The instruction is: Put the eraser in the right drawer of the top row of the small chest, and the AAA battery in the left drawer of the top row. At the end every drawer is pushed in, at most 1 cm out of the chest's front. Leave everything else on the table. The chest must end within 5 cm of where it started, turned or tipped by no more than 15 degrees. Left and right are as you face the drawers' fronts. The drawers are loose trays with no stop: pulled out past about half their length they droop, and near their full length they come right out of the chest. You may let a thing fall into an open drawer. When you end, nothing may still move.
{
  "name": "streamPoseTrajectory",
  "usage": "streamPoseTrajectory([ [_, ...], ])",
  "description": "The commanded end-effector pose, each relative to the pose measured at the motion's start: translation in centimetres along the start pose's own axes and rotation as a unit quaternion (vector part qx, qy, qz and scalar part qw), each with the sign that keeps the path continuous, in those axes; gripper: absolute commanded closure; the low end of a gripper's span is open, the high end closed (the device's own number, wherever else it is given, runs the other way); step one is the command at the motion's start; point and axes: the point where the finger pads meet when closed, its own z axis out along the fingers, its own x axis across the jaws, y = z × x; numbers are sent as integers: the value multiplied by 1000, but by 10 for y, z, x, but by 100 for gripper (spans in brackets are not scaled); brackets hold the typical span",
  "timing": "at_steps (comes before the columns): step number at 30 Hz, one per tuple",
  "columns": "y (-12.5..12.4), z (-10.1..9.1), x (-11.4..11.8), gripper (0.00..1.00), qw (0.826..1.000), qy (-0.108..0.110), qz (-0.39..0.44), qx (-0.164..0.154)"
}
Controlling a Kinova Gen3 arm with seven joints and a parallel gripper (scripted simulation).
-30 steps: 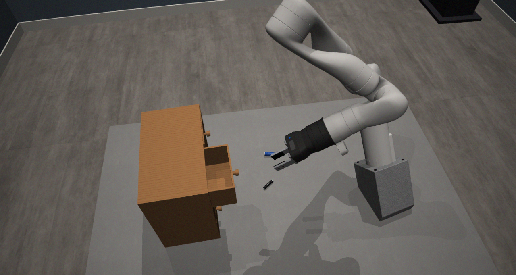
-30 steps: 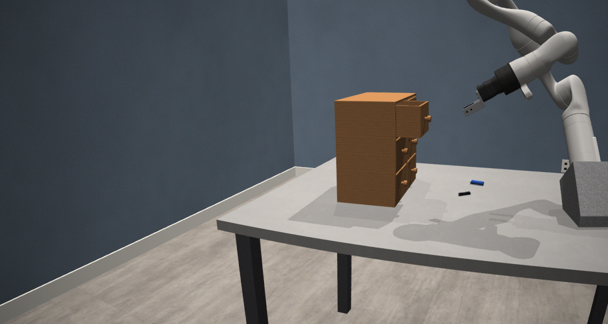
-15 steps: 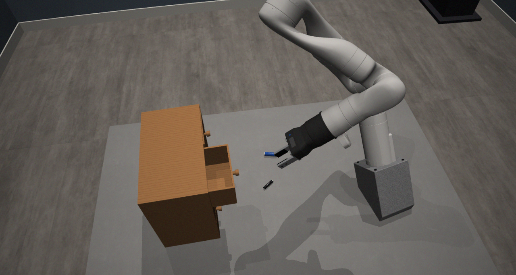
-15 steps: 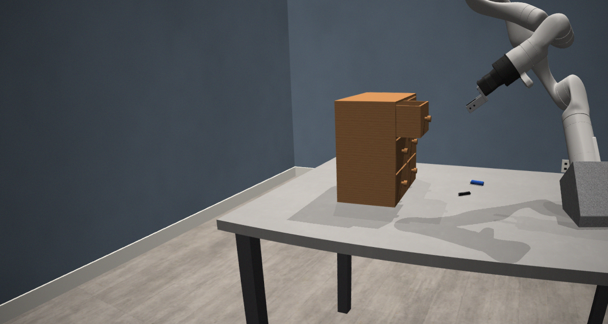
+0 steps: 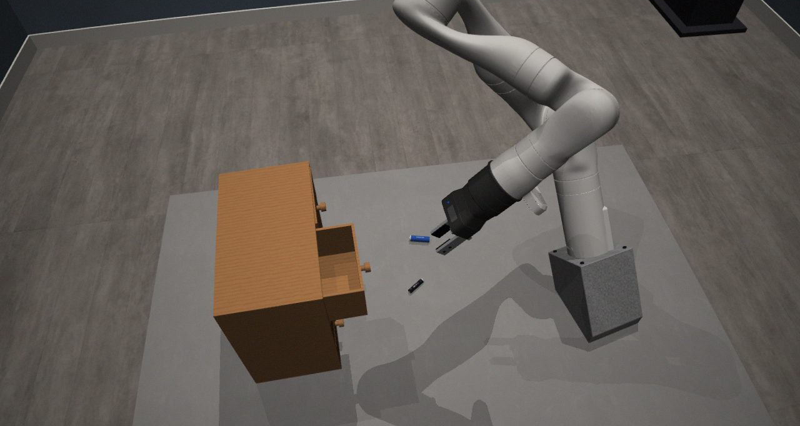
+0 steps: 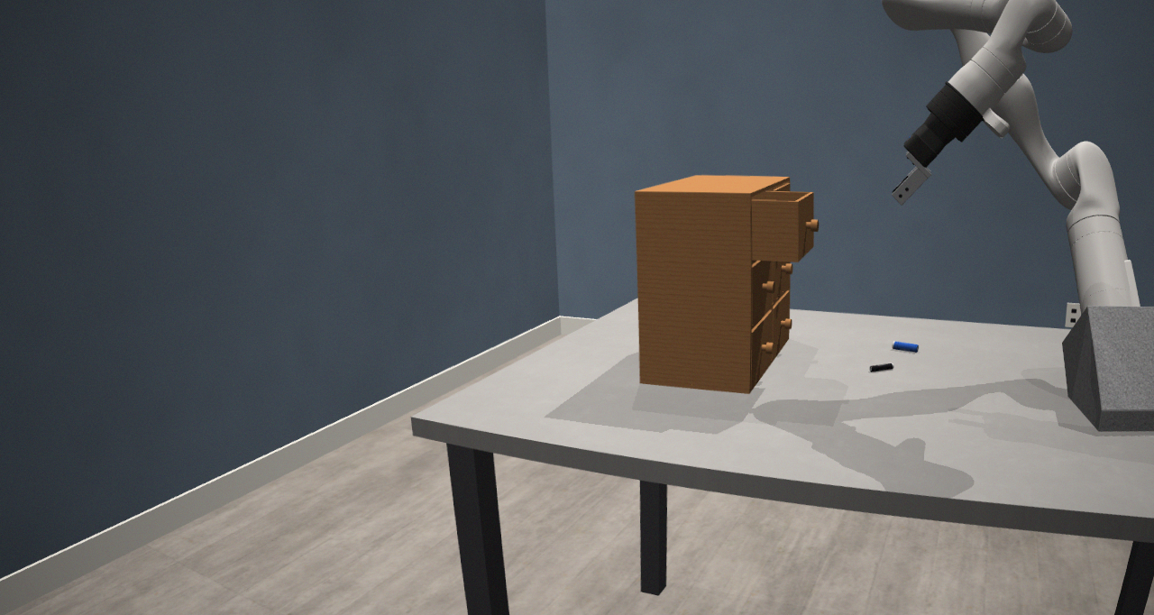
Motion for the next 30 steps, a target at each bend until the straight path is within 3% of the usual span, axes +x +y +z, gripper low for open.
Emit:
streamPoseTrajectory([
  [1, 6, -2, -3, 33, 1000, -3, 17, 21],
  [6, 7, -11, -3, 33, 998, -2, 17, 63],
  [8, 7, -11, -3, 33, 998, -2, 17, 63],
  [23, 12, -39, -3, 33, 979, 1, 17, 205],
  [25, 12, -39, -3, 33, 979, 1, 17, 205],
  [30, 13, -47, -3, 33, 969, 1, 17, 246],
])
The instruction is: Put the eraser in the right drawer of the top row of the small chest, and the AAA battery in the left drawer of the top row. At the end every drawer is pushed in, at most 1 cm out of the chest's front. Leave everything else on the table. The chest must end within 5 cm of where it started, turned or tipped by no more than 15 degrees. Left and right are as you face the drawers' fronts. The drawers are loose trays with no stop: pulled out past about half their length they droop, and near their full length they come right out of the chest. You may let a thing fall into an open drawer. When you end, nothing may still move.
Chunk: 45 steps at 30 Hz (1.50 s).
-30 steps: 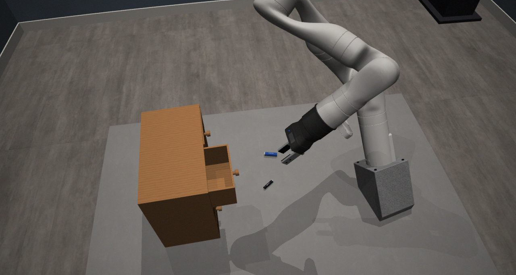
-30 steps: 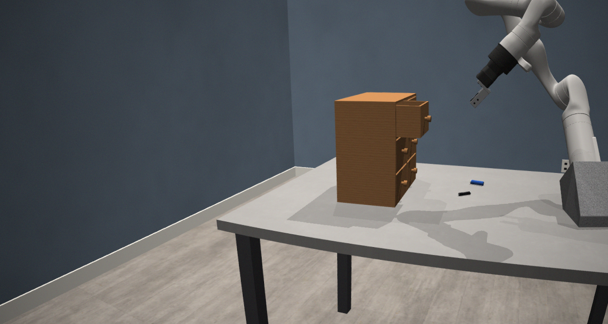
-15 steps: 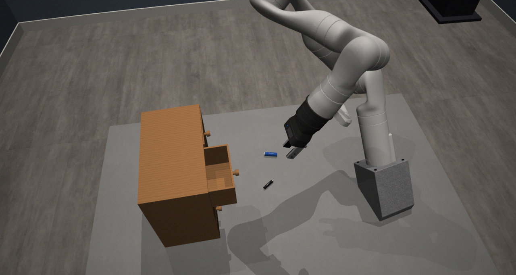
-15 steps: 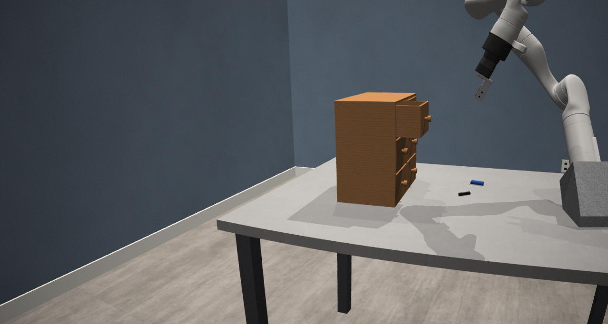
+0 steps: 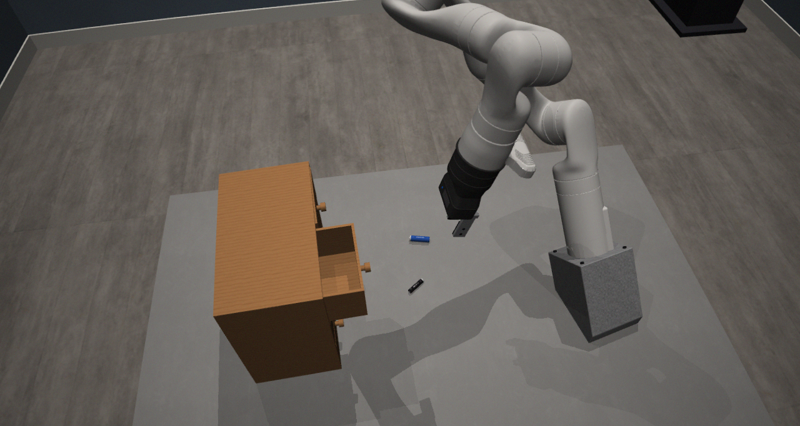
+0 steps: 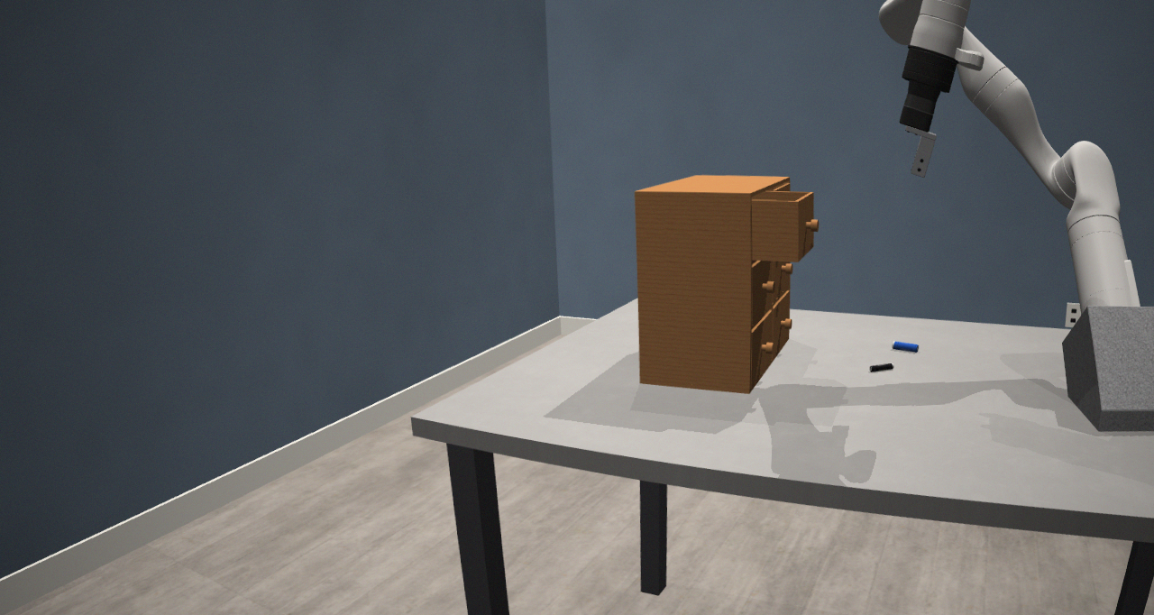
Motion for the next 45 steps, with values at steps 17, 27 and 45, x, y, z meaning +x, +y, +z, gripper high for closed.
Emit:
streamPoseTrajectory([
  [17, -4, -20, 1, 33, 994, 3, 8, 107],
  [27, -5, -25, 1, 33, 991, 3, 8, 136],
  [45, -6, -27, 1, 33, 989, 3, 8, 145],
])
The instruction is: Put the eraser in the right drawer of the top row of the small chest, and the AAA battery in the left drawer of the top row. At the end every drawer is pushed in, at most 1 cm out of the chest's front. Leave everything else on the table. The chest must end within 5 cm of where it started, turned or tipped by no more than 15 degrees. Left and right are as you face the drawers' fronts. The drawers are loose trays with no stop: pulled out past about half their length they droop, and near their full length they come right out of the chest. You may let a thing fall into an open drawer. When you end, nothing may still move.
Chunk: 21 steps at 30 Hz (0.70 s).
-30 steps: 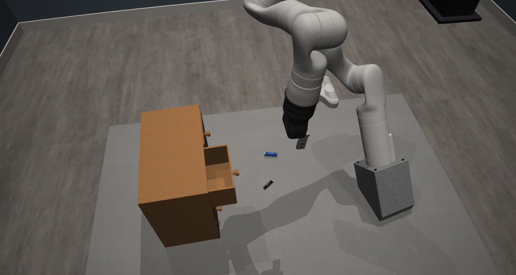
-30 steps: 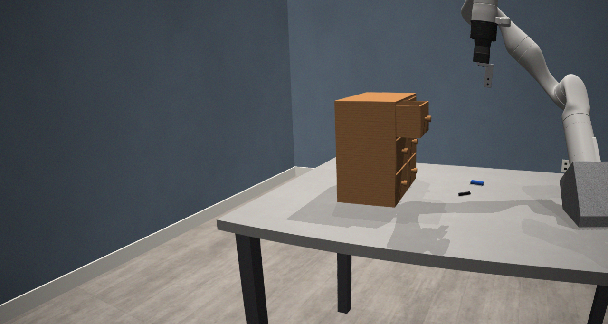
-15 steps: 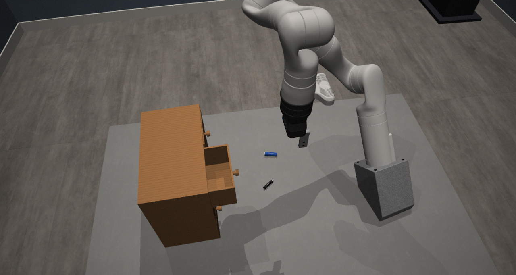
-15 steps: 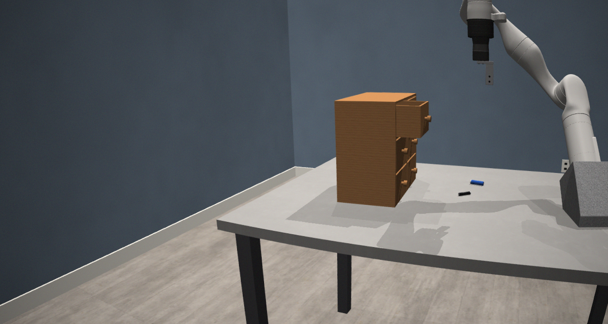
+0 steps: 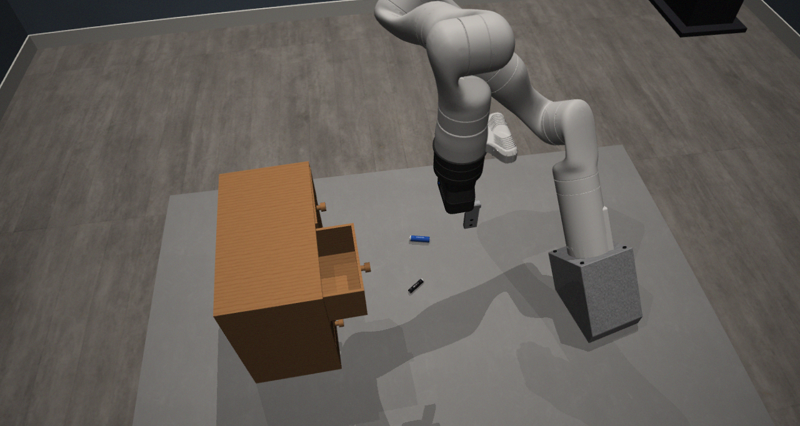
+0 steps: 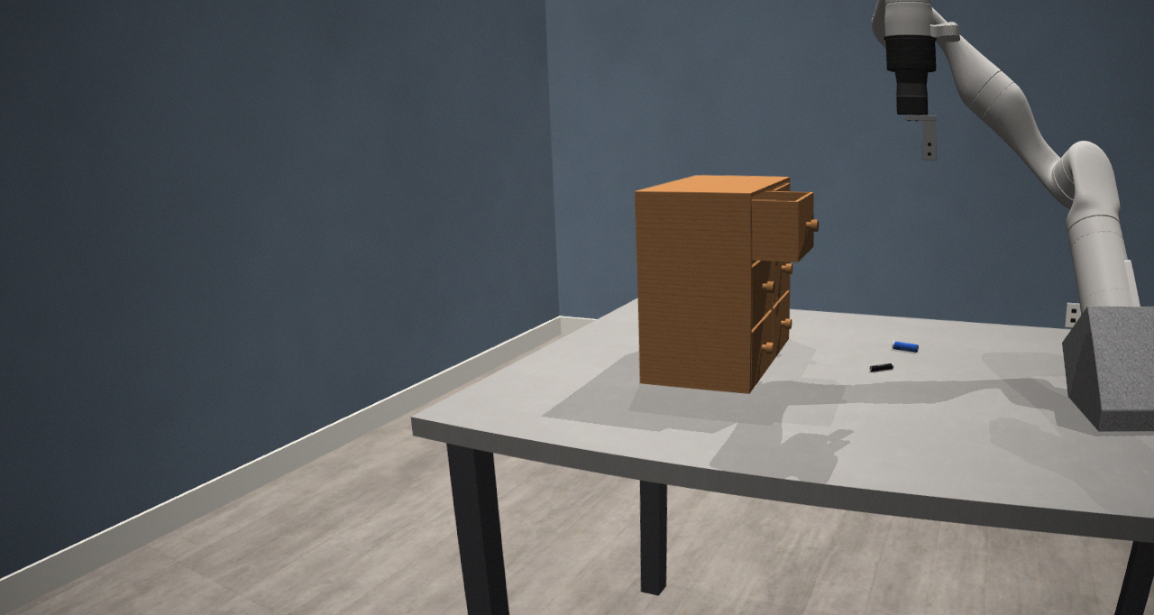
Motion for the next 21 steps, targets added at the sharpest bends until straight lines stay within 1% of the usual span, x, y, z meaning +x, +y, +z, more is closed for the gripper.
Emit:
streamPoseTrajectory([
  [1, 0, -1, 0, 33, 1000, 1, 0, -1],
  [21, 1, 1, 1, 33, 1000, 1, 7, -1],
])
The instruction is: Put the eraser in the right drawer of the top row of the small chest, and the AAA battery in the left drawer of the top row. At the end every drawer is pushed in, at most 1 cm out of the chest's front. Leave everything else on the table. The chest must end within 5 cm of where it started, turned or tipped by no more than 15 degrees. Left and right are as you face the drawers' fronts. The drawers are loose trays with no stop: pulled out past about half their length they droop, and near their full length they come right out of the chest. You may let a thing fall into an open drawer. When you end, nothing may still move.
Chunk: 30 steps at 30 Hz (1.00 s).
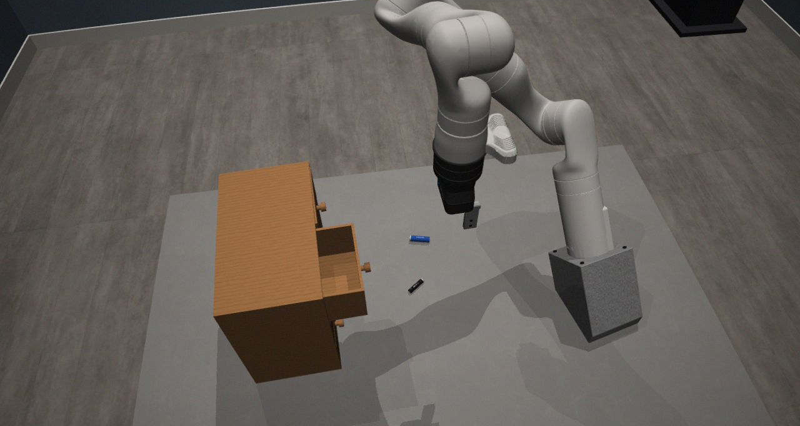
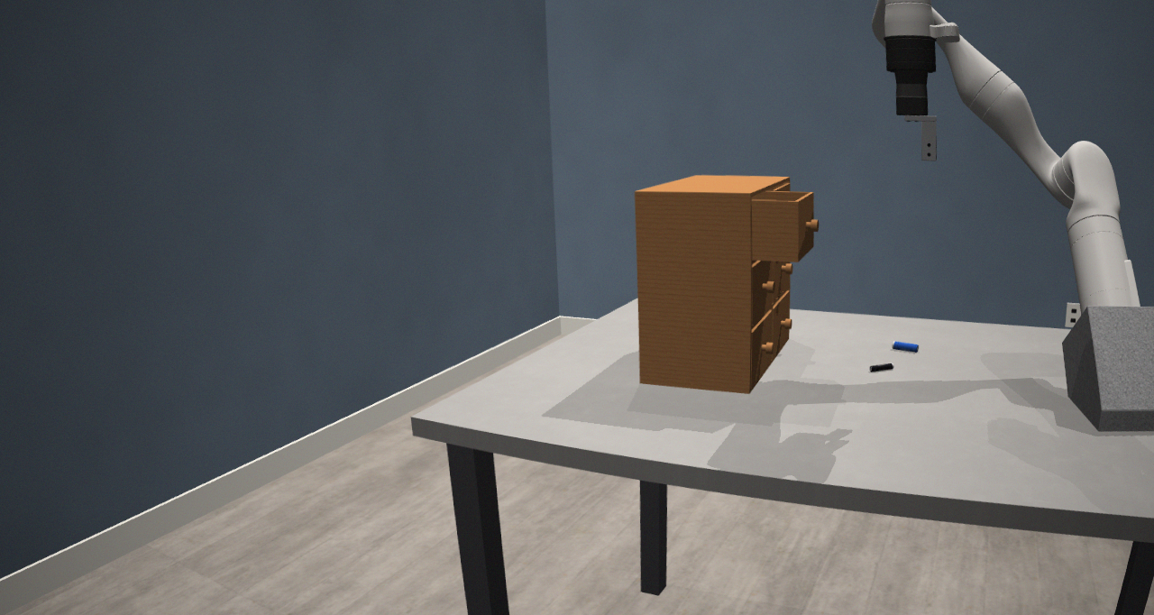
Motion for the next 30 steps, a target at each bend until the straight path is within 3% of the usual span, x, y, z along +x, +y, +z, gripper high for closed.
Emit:
streamPoseTrajectory([
  [1, 0, 0, 0, 33, 1000, 0, 4, -1],
  [18, 9, 18, 5, 33, 996, 1, 87, -7],
  [30, 23, 46, 10, 33, 976, 3, 215, -15],
])
